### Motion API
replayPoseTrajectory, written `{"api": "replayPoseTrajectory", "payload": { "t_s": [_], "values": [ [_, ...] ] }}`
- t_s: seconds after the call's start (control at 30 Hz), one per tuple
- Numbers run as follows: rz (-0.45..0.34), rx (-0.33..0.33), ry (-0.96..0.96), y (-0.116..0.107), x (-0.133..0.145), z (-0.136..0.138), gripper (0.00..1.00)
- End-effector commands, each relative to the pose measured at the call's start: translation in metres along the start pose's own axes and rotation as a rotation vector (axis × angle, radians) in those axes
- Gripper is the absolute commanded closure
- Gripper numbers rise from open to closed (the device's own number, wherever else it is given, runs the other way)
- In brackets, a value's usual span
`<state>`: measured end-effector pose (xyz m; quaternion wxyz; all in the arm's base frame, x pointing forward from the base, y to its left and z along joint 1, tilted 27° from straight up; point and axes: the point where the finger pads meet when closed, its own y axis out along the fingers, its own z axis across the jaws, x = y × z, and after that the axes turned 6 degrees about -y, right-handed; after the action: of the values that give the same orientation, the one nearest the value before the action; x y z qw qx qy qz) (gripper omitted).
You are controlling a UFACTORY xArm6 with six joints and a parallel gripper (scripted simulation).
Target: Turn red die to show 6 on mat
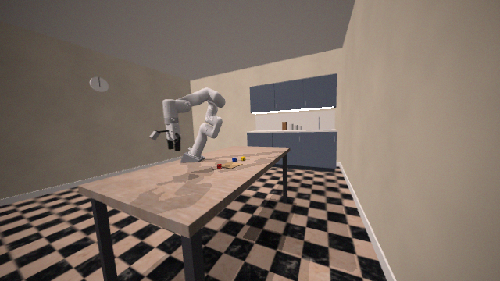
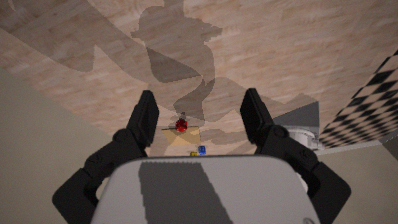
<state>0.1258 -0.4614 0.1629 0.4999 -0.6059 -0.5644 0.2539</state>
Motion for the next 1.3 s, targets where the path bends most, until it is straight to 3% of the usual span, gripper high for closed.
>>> {"api": "replayPoseTrajectory", "payload": {
  "t_s": [0.0,0.57,0.7,0.87,1.03,1.13,1.17,1.27],
  "values": [
    [0.004,-0.001,-0.001,-0.002,-0.001,-0.001,0.00],
    [0.004,-0.001,-0.004,-0.002,0.000,-0.001,0.00],
    [0.015,0.009,-0.191,0.003,0.042,-0.038,0.00],
    [0.023,0.014,-0.346,0.007,0.079,-0.063,0.00],
    [0.029,0.015,-0.509,0.012,0.120,-0.085,0.00],
    [0.029,0.015,-0.525,0.013,0.124,-0.086,0.00],
    [0.033,0.013,-0.631,0.016,0.151,-0.097,0.00],
    [0.035,0.011,-0.707,0.019,0.170,-0.103,0.00]
  ]
}}
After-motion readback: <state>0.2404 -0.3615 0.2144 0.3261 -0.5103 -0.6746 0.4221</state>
